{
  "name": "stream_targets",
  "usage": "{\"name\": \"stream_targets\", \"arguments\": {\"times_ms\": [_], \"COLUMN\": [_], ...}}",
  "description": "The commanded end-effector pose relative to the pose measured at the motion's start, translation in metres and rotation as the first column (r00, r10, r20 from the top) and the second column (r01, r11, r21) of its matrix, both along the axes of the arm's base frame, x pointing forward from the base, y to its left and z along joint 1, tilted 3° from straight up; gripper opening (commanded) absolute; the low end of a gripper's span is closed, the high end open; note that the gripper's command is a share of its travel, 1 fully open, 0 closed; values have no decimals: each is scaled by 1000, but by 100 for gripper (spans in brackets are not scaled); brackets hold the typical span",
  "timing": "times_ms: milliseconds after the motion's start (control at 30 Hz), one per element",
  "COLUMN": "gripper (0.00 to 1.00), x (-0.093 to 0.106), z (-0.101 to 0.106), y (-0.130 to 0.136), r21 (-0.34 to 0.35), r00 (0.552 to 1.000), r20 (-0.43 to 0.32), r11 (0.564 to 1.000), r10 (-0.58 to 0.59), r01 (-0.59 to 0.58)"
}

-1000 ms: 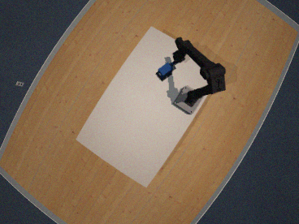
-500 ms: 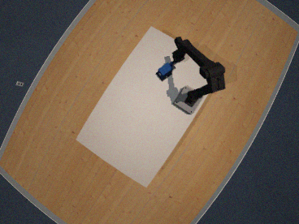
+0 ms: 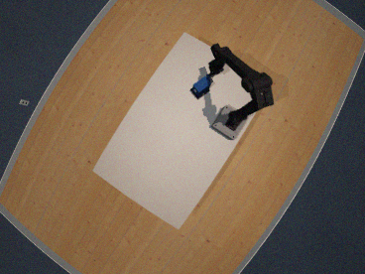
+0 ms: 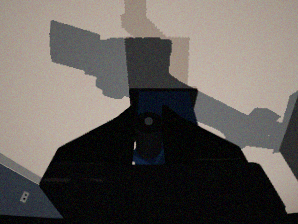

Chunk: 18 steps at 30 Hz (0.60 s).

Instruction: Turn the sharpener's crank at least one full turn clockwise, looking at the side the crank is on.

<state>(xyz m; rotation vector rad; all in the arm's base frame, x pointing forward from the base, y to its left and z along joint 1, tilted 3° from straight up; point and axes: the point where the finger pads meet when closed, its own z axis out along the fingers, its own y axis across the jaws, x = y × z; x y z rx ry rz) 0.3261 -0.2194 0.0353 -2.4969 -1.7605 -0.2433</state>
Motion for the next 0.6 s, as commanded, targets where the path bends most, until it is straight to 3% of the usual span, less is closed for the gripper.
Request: {"name": "stream_targets", "arguments": {"times_ms": [0,567], "gripper": [15,15], "x": [28,39], "z": [4,-16], "y": [-12,-14], "r21": [-27,-21], "r00": [999,999], "r20": [39,33], "r11": [1000,1000], "r10": [-4,-5], "r01": [5,5]}}
